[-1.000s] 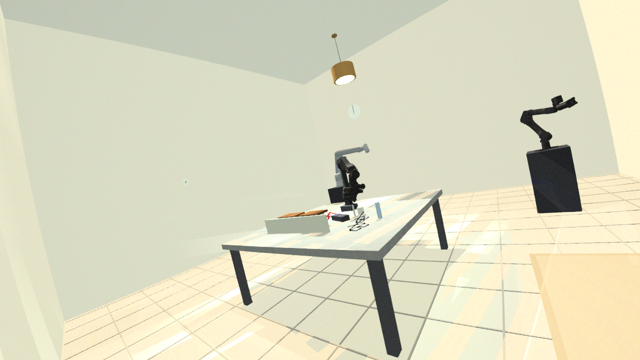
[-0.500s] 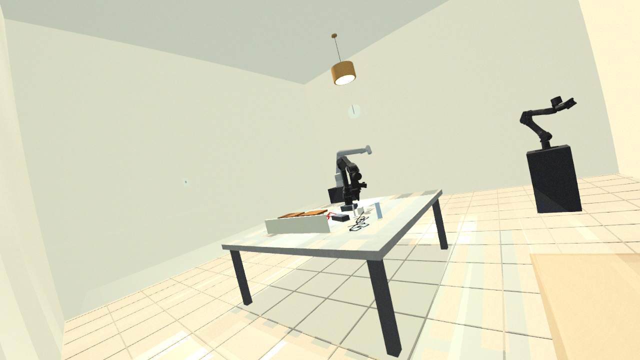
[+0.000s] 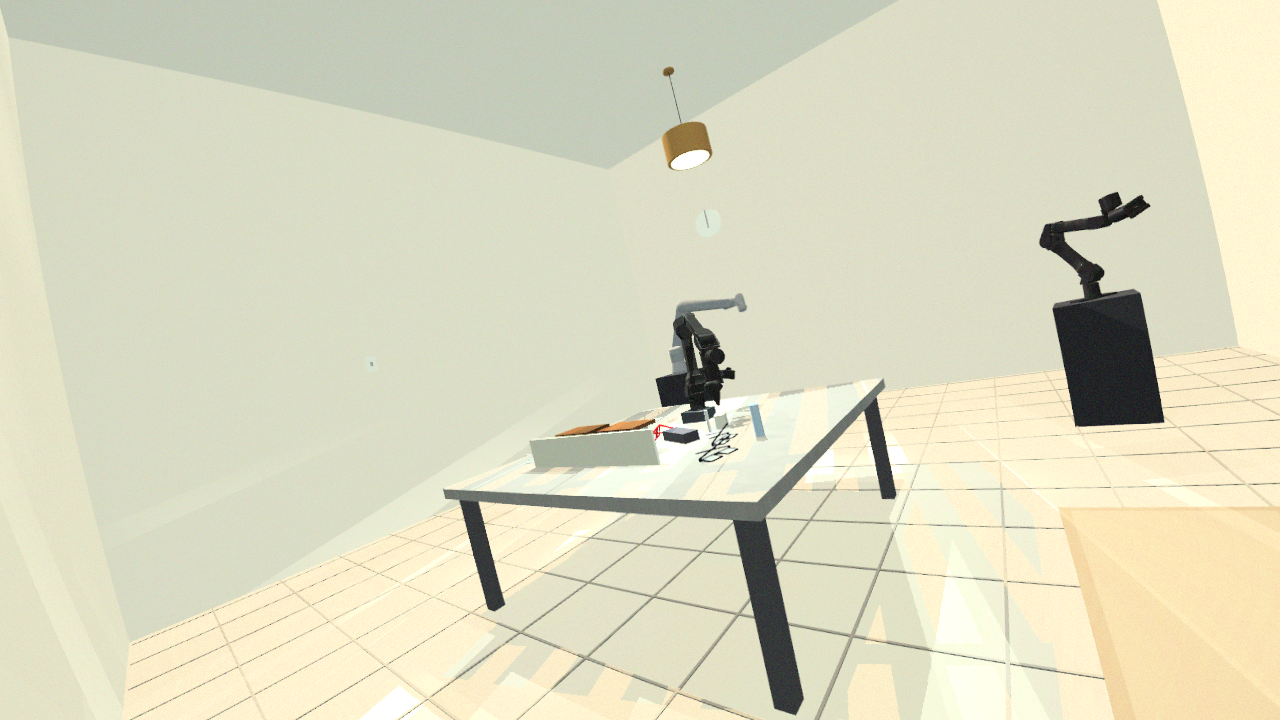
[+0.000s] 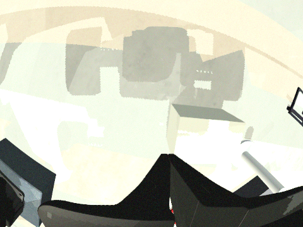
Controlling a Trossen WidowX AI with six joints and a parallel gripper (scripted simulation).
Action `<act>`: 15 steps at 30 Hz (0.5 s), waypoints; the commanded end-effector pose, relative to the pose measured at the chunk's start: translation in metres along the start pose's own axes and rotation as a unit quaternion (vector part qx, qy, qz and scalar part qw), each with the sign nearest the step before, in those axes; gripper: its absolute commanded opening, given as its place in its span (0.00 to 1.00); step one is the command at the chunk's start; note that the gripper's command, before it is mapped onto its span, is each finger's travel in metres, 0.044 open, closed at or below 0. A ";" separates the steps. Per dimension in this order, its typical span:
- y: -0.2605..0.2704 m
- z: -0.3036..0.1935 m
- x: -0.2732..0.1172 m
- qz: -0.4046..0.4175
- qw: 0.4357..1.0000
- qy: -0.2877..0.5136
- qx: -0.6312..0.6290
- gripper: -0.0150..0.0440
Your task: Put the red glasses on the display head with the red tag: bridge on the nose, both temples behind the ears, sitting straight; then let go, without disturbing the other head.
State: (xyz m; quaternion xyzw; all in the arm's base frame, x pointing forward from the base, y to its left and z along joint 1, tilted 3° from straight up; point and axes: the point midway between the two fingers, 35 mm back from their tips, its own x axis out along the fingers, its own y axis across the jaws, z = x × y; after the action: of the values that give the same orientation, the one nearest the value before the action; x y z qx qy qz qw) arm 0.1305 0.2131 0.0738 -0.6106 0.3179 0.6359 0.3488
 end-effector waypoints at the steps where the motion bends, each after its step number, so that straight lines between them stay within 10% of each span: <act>1: 0.001 0.000 0.009 0.004 1.000 -0.001 -0.001 0.25; 15: 0.002 0.000 0.032 0.004 1.000 -0.001 -0.001 0.25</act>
State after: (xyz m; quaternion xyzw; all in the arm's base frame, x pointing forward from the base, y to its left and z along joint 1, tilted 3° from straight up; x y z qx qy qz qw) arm 0.1301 0.2146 0.0494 -0.6112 0.3167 0.6367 0.3474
